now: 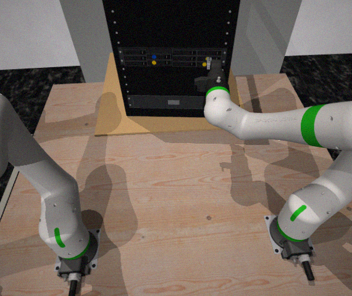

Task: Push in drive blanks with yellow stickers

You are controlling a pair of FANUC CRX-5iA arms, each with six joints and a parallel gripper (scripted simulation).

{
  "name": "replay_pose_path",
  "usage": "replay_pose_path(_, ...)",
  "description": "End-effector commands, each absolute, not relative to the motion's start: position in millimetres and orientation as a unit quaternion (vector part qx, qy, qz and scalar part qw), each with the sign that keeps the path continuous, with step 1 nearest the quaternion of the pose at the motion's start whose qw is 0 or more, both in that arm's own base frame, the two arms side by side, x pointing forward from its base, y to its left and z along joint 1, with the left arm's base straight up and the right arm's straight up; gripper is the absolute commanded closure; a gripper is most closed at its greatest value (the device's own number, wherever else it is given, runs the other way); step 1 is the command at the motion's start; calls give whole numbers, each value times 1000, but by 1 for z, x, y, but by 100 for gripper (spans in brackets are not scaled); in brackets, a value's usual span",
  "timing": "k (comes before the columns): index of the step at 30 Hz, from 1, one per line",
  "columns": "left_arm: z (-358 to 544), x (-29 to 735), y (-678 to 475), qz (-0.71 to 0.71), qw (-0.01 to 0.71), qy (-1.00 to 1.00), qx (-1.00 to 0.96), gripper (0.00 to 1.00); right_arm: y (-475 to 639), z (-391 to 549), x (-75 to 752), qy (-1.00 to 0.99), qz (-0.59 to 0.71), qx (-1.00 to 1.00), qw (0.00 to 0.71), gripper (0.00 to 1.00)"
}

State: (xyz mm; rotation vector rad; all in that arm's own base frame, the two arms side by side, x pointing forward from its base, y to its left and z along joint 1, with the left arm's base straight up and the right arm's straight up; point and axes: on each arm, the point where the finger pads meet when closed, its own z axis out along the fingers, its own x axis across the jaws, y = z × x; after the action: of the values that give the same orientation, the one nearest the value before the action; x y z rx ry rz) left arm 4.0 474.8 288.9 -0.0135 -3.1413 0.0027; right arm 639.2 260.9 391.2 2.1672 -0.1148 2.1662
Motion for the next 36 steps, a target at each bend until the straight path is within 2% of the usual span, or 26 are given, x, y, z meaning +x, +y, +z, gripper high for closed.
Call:
replay_pose_path(1, 290, 4, 475, 0, 0, -1000, -4, 0, 261, 392, 639, -38, 707, 706, 37, 100)
replay_pose_path(36, 290, 4, 475, 0, 0, -1000, -4, 0, 271, 392, 542, -38, 706, 706, 37, 100)
